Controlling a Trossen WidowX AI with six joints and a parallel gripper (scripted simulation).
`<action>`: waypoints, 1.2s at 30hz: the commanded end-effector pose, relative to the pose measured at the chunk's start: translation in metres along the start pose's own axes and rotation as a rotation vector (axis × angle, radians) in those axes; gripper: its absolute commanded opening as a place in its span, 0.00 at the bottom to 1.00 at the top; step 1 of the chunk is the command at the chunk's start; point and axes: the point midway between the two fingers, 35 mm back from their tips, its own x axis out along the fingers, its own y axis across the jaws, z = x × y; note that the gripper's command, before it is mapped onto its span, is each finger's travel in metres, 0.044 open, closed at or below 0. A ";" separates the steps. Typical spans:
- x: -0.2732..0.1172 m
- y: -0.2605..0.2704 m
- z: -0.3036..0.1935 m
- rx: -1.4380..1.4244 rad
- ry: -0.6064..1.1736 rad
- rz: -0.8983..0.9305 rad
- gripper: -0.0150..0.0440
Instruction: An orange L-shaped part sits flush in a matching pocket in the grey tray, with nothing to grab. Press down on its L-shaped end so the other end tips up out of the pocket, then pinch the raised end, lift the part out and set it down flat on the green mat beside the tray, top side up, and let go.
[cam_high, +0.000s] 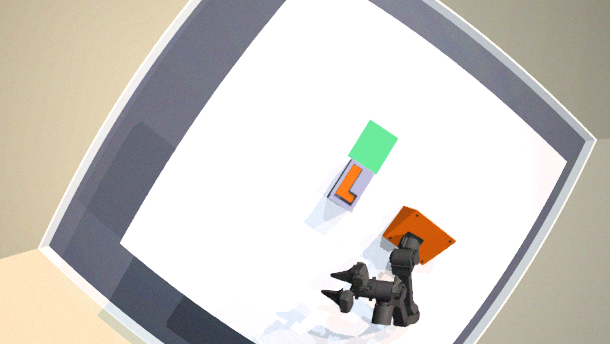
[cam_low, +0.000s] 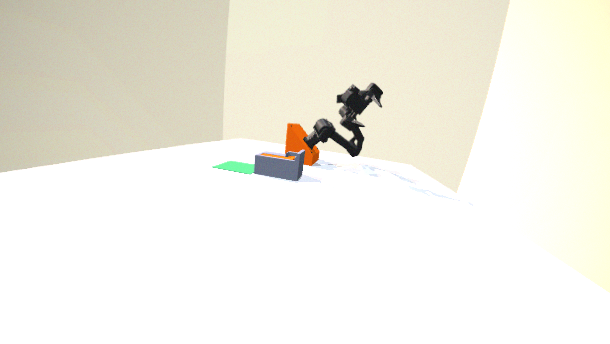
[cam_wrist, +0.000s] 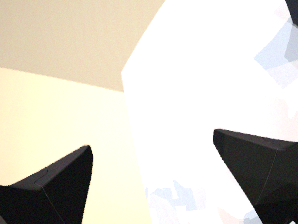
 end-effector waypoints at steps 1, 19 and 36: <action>0.000 0.001 0.001 -0.002 -0.003 0.001 0.89; 0.023 0.006 0.135 -0.230 -0.254 -0.234 0.56; 0.032 -0.090 0.198 -0.474 0.127 -0.821 0.56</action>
